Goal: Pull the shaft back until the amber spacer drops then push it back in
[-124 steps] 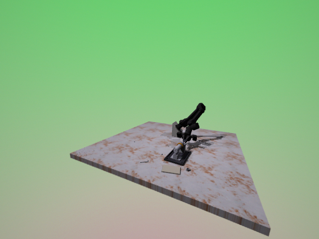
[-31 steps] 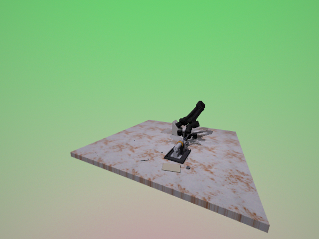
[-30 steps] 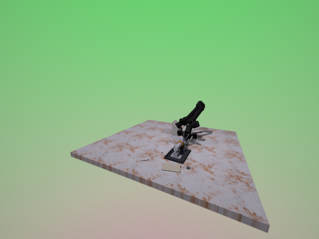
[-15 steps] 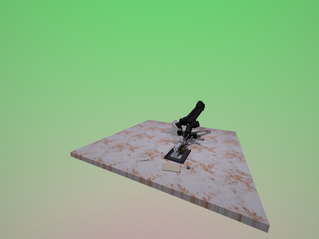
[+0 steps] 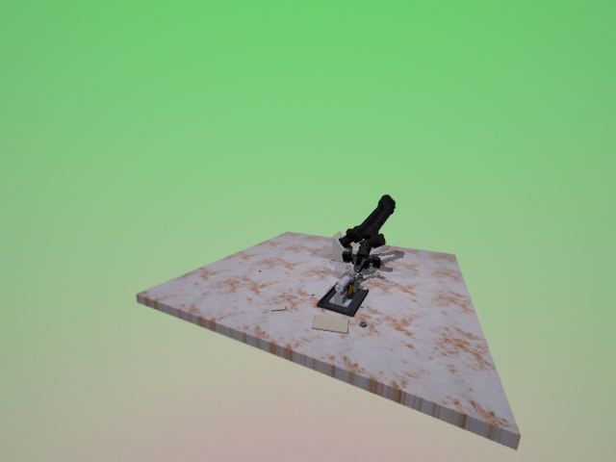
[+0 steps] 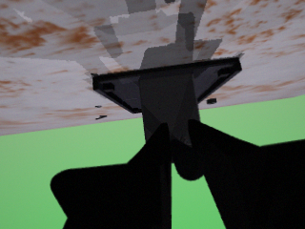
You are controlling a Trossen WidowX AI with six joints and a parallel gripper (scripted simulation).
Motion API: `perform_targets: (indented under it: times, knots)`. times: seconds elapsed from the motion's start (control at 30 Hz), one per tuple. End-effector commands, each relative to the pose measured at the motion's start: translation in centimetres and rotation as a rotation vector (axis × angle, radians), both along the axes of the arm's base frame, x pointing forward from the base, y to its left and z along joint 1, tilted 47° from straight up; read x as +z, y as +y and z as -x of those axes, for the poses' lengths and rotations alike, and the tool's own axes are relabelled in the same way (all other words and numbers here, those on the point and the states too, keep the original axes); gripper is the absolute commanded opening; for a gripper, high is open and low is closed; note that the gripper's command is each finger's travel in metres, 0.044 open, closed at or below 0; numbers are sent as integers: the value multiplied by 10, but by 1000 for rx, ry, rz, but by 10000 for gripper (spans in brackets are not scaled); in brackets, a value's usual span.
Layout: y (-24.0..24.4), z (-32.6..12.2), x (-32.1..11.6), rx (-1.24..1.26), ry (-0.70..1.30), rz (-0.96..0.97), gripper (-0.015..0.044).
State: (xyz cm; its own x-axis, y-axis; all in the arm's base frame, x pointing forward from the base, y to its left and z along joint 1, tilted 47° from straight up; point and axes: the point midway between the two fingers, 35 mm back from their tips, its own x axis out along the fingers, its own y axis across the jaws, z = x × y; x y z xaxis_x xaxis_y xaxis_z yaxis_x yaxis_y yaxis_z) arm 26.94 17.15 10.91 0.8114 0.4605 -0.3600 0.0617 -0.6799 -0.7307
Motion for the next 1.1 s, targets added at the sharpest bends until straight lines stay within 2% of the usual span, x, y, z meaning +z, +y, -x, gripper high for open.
perform_targets:
  times: [0.0, 1.07]
  knots:
    - [0, 0, 0, 0, 0, 0, 0]
    - [1, -9, 0, -2, 2, -3, 0]
